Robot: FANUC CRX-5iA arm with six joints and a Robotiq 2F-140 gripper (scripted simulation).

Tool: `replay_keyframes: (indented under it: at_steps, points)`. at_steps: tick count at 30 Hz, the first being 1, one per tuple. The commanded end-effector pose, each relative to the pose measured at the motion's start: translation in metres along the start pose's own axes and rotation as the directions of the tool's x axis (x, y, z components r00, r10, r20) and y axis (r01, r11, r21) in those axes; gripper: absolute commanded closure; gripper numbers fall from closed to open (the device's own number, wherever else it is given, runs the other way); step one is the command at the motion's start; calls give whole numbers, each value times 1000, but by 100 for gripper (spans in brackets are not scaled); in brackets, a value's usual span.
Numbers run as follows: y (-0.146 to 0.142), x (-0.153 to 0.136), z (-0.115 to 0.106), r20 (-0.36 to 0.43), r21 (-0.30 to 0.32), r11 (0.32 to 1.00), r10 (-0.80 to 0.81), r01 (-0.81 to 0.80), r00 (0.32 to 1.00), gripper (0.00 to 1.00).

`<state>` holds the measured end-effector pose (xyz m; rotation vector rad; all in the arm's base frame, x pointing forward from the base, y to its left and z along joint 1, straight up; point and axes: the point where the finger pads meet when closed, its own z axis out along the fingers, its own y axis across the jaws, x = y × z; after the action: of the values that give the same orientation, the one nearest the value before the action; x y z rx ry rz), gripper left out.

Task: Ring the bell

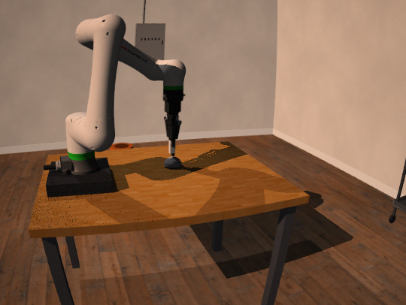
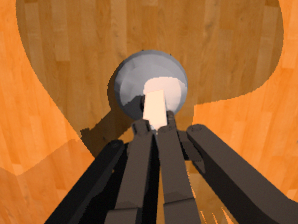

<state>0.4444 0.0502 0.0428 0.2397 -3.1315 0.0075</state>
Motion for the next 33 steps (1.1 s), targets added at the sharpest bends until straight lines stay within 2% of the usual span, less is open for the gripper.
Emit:
replay_keyframes:
  at_steps: [1,33]
  points:
    - [0,0,0,0,0,1000,0,0,1000,100]
    - [0,0,3,0,0,1000,0,0,1000,100]
